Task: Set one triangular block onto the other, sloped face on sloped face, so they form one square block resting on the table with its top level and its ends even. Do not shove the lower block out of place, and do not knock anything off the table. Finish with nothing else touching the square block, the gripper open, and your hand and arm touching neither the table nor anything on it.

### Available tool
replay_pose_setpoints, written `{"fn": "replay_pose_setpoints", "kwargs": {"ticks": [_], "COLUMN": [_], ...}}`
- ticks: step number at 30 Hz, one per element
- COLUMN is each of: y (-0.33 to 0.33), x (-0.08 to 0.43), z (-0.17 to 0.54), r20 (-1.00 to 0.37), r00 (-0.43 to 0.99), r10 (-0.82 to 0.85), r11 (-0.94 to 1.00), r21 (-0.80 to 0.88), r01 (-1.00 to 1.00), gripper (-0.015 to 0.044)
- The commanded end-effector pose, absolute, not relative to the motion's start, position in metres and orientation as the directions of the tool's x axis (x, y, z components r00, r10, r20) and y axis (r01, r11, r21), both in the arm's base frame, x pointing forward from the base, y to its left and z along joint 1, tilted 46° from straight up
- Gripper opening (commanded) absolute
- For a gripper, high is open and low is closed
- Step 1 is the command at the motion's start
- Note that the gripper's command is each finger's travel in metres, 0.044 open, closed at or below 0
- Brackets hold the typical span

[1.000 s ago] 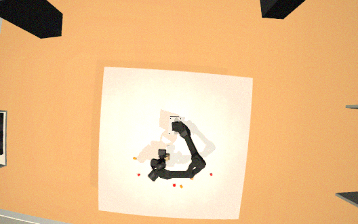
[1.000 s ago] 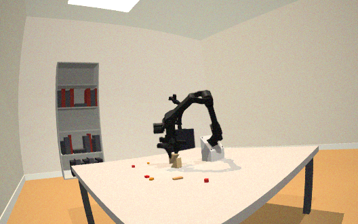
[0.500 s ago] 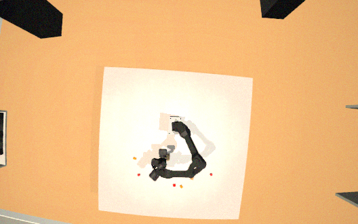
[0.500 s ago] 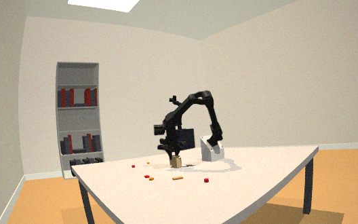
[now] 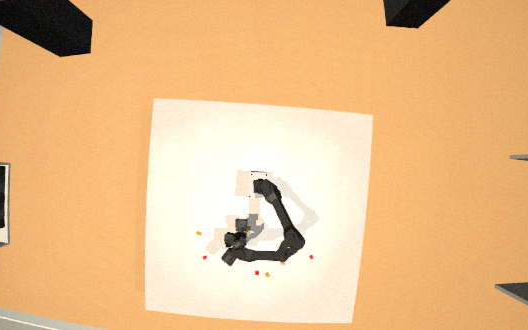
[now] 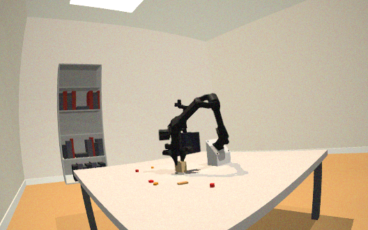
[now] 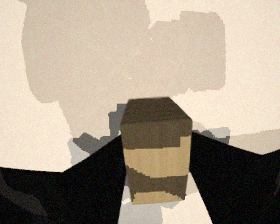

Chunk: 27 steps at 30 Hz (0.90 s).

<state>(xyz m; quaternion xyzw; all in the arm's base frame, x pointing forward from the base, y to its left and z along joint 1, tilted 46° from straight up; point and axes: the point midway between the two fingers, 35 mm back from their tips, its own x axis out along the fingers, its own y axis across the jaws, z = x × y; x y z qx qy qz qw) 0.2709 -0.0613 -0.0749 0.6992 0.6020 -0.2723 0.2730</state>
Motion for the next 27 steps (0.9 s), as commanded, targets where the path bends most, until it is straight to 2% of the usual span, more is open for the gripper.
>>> {"fn": "replay_pose_setpoints", "kwargs": {"ticks": [1,27], "y": [-0.061,-0.0589], "x": [0.272,0.2722], "z": [-0.074,-0.0748], "r20": [-0.708,-0.708], "r00": [0.136,0.137], "r10": [0.693,0.693], "r11": [-0.135,-0.137], "r21": [0.057,0.057], "r01": [0.989,0.989], "gripper": [0.0,0.0]}}
